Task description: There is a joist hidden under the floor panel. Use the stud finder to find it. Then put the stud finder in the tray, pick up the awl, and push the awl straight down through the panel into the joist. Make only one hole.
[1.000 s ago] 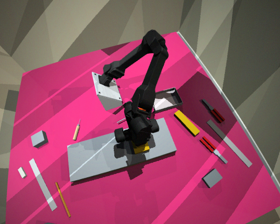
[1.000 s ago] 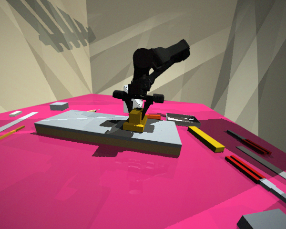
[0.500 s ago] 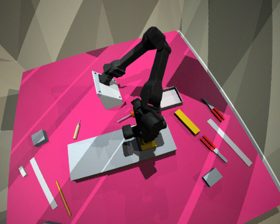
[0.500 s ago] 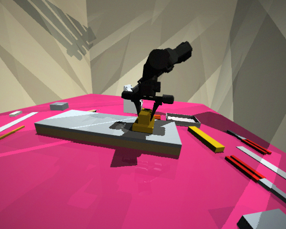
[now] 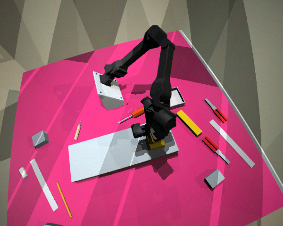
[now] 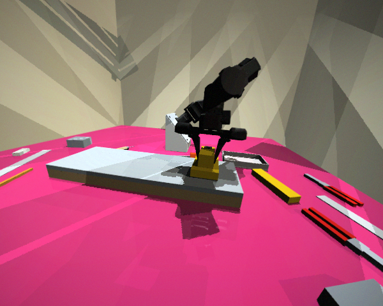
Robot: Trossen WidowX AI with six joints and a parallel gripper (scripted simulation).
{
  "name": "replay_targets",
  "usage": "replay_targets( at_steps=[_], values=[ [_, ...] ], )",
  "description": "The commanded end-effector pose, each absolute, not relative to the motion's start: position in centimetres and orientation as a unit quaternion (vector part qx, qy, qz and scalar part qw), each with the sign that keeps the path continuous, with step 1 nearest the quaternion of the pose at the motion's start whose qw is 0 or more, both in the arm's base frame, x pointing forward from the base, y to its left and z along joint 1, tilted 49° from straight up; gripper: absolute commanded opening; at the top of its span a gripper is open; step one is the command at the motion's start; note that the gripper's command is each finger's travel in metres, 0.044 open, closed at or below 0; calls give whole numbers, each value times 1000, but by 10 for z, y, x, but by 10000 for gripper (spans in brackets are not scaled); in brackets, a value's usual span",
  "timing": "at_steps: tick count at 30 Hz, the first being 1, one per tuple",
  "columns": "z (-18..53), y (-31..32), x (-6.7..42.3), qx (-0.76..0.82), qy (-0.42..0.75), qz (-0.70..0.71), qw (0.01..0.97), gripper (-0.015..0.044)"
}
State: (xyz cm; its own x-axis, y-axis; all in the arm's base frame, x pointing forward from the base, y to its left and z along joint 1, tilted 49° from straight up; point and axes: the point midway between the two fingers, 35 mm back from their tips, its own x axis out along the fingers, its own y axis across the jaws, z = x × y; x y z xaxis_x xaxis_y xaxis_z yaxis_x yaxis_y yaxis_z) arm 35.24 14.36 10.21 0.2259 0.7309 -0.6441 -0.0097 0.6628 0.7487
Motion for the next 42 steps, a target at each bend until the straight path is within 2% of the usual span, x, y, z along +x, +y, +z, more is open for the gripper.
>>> replay_targets(
  at_steps=[1, 22, 42],
  values=[
    [113, 154, 352, 318, 563, 268, 714, 0],
    [122, 162, 352, 318, 563, 268, 714, 0],
    [88, 132, 353, 318, 564, 268, 714, 0]
  ],
)
